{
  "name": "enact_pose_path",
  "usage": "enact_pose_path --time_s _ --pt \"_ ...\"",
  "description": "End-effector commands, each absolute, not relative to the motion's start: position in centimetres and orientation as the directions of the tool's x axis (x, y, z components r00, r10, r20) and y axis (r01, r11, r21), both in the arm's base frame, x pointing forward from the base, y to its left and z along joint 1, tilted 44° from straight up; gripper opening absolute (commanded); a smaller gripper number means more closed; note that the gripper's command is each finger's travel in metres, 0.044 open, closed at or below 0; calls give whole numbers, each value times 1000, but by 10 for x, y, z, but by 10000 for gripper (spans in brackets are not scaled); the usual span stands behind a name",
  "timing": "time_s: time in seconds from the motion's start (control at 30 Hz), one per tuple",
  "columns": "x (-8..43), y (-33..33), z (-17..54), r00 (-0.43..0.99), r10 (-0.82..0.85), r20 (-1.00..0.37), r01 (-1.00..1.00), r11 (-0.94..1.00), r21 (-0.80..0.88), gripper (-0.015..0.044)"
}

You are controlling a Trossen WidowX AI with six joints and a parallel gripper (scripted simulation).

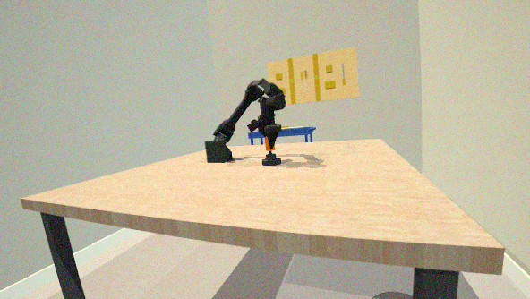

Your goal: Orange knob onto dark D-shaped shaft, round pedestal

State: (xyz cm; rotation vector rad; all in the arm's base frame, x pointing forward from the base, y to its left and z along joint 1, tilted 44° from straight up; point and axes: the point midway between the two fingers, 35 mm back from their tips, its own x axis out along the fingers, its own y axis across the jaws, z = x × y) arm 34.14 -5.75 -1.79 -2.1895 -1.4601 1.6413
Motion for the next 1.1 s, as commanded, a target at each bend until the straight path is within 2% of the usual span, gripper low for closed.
enact_pose_path --time_s 0.0,0.3,1.07 --pt "342 -60 -15 0 686 -728 641 -559 -527 0" --pt "343 -60 -16 0 686 -728 467 -643 -606 0" --pt "342 -57 -19 0 686 -728 467 -643 -606 0"
